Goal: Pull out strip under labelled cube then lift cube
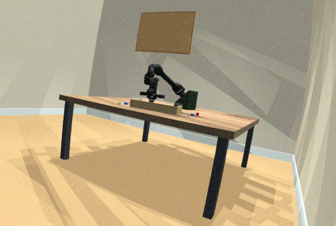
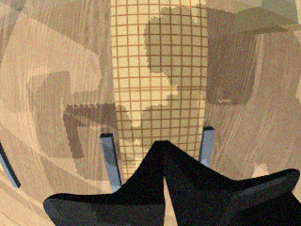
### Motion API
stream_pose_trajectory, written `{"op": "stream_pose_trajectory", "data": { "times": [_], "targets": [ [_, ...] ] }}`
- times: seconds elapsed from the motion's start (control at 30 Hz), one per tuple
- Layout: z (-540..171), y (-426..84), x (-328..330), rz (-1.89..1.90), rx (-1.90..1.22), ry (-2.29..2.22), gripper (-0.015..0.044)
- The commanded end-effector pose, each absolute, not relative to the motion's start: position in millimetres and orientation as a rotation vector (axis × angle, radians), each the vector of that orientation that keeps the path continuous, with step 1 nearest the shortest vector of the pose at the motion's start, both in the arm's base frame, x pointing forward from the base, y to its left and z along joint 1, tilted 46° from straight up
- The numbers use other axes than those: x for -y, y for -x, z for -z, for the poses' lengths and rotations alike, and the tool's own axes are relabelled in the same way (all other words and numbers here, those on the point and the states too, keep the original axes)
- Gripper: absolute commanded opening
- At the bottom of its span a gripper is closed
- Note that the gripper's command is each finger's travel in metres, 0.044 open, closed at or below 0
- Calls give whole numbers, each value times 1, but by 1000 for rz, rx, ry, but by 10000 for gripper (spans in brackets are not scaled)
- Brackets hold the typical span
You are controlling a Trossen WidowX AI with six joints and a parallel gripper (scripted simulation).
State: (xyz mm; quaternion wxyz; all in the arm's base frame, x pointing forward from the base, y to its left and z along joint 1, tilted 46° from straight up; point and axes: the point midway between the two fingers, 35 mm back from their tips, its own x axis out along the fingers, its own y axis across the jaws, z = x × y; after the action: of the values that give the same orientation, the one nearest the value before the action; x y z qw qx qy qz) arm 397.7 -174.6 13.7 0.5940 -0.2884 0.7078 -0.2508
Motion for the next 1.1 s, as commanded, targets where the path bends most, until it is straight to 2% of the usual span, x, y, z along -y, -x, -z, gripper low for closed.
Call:
{"op": "stream_pose_trajectory", "data": {
  "times": [0.0, 1.07],
  "targets": [
    [-13, -396, 177, 584, -1646, 672, 0],
    [-20, -347, 178, 584, -1649, 673, 0]
  ]
}}
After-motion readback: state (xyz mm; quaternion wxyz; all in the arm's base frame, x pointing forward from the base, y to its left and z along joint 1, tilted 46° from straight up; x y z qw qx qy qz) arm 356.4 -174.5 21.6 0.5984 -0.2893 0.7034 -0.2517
